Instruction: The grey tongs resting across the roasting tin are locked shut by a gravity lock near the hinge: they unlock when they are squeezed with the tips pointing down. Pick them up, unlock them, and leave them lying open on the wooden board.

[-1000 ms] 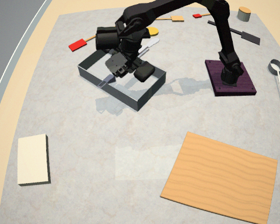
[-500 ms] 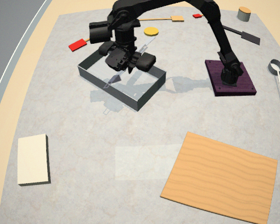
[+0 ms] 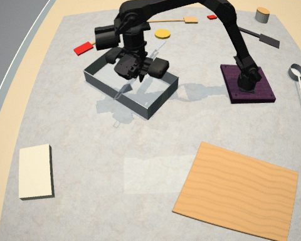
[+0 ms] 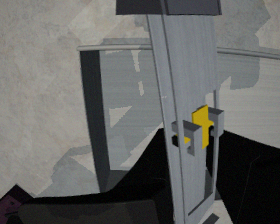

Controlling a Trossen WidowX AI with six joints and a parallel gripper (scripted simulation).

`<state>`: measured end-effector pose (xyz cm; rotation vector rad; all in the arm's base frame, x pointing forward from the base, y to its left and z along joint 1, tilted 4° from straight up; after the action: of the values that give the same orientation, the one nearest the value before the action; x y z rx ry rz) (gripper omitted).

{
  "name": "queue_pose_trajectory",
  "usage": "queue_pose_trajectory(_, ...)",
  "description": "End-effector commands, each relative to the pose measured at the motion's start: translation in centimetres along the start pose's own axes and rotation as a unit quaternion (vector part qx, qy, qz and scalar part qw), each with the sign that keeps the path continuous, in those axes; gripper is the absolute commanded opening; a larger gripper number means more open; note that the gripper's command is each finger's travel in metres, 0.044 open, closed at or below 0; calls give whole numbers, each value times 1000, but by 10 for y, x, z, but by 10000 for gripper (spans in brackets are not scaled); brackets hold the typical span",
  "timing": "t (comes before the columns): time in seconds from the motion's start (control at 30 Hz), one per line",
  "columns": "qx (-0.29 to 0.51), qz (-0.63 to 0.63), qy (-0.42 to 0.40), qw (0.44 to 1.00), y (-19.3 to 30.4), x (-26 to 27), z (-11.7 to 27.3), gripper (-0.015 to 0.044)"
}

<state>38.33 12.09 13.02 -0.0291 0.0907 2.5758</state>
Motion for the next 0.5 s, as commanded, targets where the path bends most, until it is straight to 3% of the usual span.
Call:
queue_pose_trajectory(0.0, -8, 44, 4, 999, -20, 20, 11, -150)
queue_pose_trajectory(0.47, -15, 199, 3, 980, -73, 105, 36, -150)
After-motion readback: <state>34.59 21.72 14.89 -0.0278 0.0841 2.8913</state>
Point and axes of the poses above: the point midway between the two fingers, 35 mm back from their tips, its own z axis back along the fingers, its own x axis across the jaws, y = z × x, the point moved 2 cm from there along z, back along the fingers, and after that the axes turned 14 degrees about -z, right-handed, at the moved point
